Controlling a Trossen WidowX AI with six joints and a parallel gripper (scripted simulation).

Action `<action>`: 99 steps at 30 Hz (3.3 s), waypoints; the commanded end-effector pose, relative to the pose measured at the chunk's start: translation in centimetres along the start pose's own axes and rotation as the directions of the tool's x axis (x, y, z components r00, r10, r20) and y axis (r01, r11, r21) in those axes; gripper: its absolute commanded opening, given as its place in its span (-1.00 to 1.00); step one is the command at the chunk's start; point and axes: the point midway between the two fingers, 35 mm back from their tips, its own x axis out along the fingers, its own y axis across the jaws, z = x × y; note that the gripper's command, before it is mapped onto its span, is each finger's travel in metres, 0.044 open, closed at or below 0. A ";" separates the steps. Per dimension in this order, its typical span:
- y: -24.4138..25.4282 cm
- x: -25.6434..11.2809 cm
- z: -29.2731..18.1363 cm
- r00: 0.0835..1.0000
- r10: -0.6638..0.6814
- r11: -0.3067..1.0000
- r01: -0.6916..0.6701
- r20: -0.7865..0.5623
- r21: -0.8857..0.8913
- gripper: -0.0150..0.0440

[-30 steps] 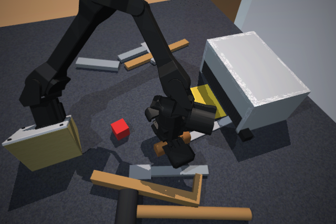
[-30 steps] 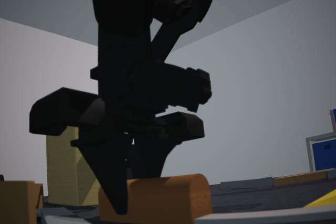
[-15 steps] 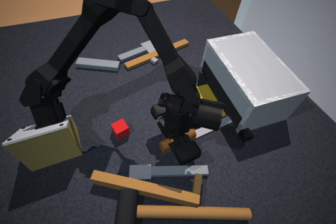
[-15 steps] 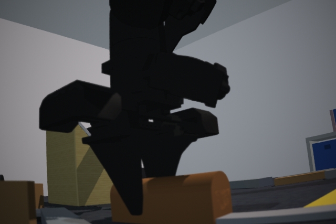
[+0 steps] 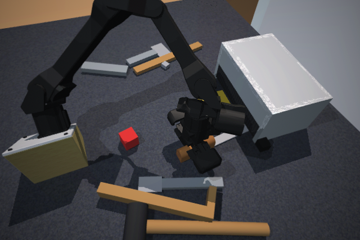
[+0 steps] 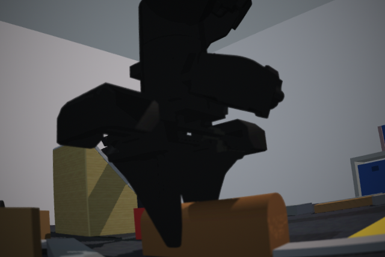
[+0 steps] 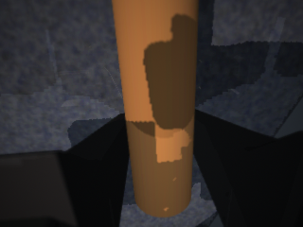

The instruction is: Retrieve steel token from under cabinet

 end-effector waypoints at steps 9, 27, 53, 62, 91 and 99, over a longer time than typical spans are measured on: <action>-0.1 0.0 1.6 1.000 -0.003 1.000 0.003 0.000 -0.002 -0.49; 0.0 -0.1 3.5 1.000 -0.003 1.000 0.003 0.001 -0.002 -0.49; 0.0 -0.1 6.0 1.000 -0.002 1.000 0.002 0.002 -0.004 -0.49; 0.0 -0.1 6.9 1.000 -0.002 1.000 0.002 0.002 -0.004 -0.49; 1.9 0.1 8.0 1.000 -0.001 1.000 0.001 0.003 -0.004 -0.49; 2.8 0.1 8.0 1.000 0.000 1.000 0.000 0.003 -0.004 -0.49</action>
